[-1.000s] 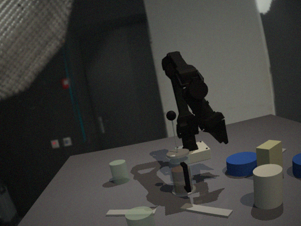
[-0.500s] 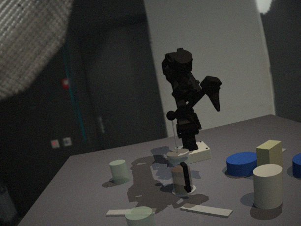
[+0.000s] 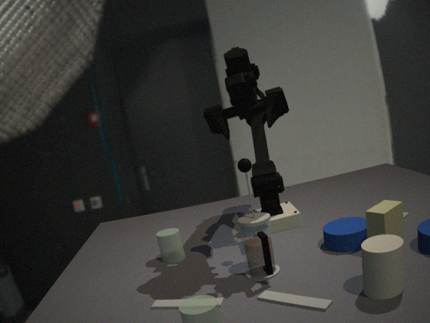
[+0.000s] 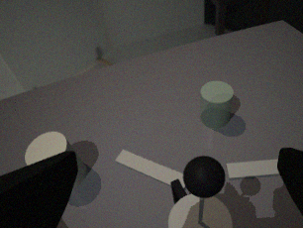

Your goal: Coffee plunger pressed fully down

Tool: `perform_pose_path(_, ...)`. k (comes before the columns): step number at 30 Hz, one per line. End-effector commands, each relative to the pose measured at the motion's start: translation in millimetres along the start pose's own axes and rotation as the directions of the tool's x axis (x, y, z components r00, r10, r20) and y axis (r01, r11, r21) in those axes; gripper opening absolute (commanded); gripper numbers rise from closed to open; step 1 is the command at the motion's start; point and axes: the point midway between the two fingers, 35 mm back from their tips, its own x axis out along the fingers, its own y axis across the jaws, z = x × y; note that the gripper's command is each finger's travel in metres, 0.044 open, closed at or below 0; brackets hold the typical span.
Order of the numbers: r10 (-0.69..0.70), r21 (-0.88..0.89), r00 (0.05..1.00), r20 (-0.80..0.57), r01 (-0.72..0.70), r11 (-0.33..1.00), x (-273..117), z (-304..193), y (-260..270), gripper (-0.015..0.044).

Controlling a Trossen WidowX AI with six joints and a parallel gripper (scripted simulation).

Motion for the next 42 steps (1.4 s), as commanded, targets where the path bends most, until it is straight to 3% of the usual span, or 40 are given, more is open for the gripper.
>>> perform_pose_path(1,-0.059,-0.095,0.998,0.039,0.062,0.994,1.4,-12.2,-15.3,0.0440)
perform_pose_path(6,-0.059,-0.095,0.998,0.039,0.062,0.994,17.5,-39.0,-18.6,0.0440)
perform_pose_path(37,-0.058,-0.095,0.997,0.042,0.062,0.994,56.4,-36.1,-20.7,0.0440)
perform_pose_path(42,-0.058,-0.095,0.997,0.042,0.062,0.994,56.4,-36.1,-20.7,0.0309)
